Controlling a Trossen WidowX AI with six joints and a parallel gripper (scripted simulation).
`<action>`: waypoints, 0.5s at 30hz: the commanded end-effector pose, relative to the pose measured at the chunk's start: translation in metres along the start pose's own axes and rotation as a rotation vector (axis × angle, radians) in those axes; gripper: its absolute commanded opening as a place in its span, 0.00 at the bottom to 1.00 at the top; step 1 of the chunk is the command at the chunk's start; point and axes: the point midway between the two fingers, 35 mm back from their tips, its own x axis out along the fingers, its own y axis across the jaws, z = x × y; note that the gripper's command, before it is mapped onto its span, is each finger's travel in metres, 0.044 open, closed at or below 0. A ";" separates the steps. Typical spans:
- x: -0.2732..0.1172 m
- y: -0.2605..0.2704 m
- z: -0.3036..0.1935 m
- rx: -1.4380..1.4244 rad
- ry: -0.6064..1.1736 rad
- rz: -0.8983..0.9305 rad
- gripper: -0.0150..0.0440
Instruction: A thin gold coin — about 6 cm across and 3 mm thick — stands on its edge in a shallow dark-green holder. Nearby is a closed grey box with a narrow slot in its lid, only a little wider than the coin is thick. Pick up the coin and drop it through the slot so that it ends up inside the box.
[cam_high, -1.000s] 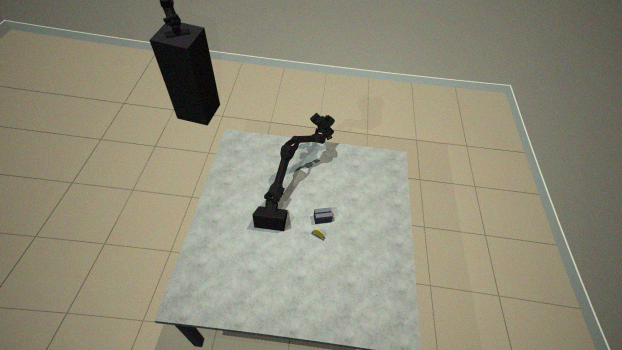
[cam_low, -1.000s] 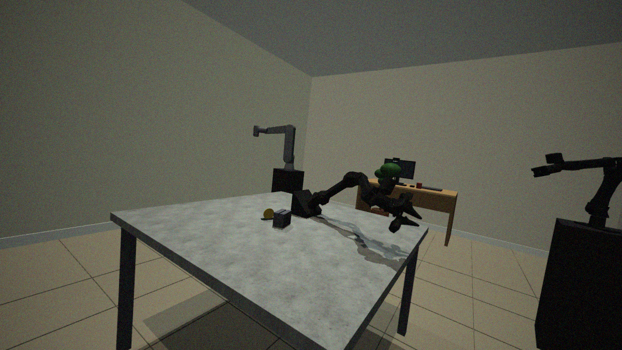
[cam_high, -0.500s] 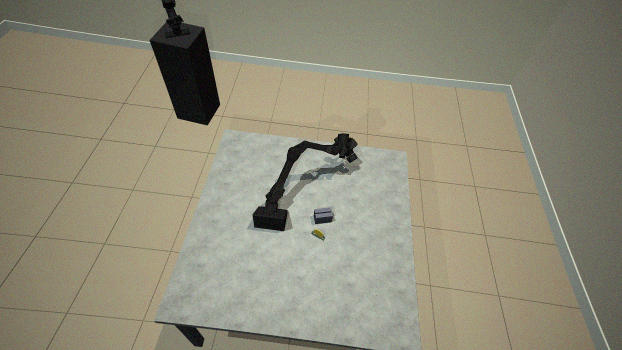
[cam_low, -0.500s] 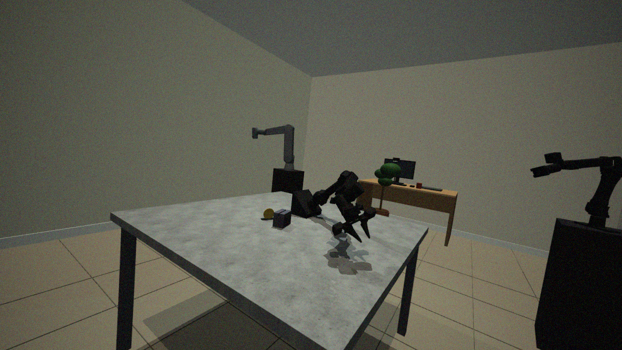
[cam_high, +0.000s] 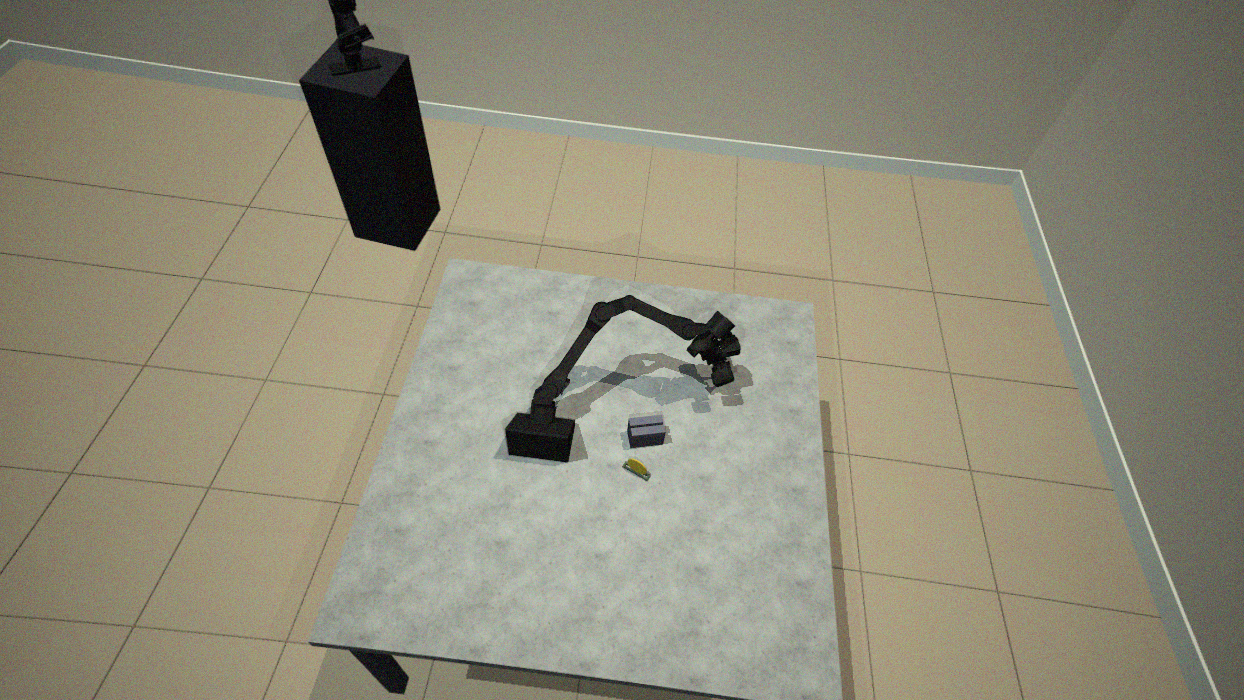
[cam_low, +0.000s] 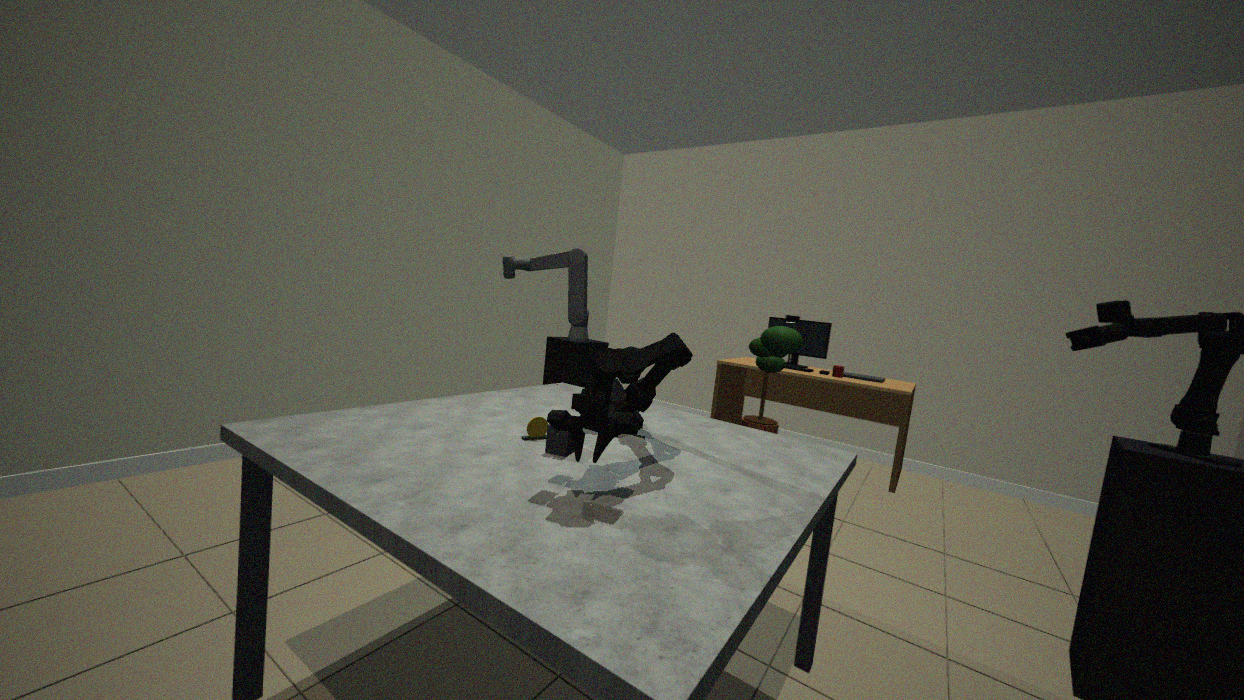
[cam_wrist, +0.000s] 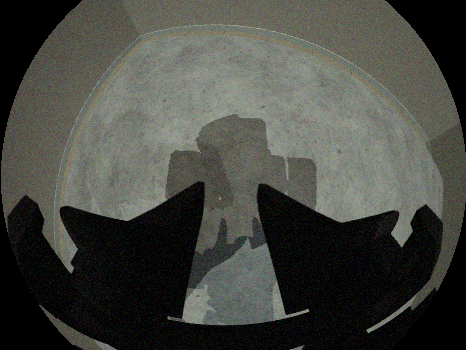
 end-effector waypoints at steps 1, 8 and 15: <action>-0.019 -0.055 -0.007 0.049 0.026 -0.111 0.53; -0.074 -0.159 -0.044 0.188 0.127 -0.310 0.53; -0.143 -0.233 -0.106 0.362 0.272 -0.430 0.53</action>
